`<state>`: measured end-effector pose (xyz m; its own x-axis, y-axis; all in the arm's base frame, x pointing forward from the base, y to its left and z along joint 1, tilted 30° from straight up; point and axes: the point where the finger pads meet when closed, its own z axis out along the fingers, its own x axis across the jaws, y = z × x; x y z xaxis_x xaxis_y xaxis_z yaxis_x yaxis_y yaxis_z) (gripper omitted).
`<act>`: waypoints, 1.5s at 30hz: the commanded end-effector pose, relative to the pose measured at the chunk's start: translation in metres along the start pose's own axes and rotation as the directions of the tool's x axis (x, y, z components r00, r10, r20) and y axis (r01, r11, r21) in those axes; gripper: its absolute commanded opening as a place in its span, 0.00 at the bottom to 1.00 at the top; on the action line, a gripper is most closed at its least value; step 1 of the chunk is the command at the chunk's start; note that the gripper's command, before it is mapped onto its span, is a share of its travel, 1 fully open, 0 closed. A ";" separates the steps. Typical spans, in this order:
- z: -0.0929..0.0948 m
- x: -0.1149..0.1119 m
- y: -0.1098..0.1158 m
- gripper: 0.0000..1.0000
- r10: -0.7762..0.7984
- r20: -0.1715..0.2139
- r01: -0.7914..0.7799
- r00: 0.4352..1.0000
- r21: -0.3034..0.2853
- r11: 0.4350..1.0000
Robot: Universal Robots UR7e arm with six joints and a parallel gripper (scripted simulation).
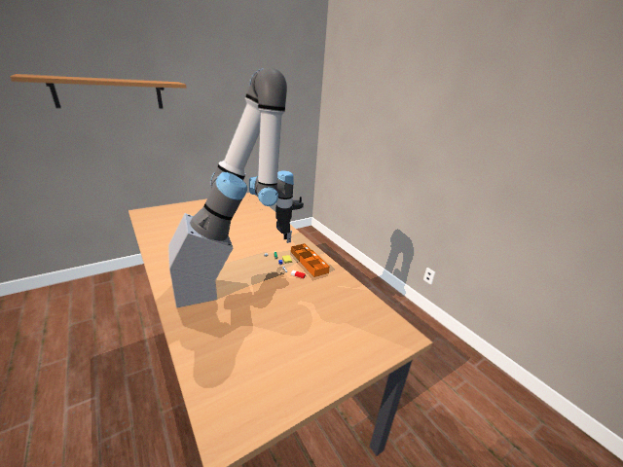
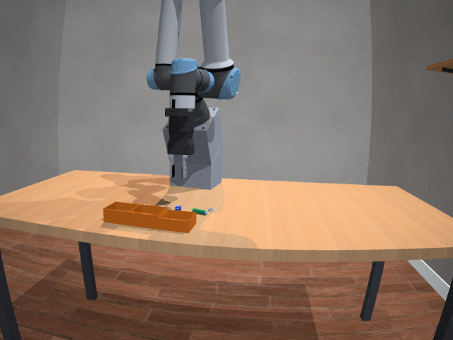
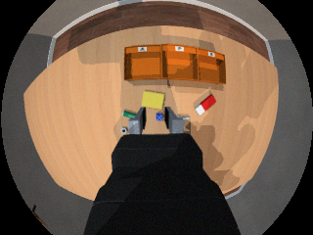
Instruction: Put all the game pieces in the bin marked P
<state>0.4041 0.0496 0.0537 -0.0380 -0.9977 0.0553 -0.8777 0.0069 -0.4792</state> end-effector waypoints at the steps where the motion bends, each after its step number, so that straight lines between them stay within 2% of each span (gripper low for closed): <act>1: 0.015 0.004 0.010 0.64 0.000 0.000 0.000 1.000 0.005 1.000; 11: 0.028 0.008 0.024 0.64 -0.001 0.000 0.001 1.000 0.010 1.000; 45: 0.028 0.008 0.024 0.64 -0.001 0.000 0.001 1.000 0.010 1.000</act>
<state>0.4010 0.0455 0.0393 -0.0378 -0.9978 0.0542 -0.8798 0.0075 -0.4753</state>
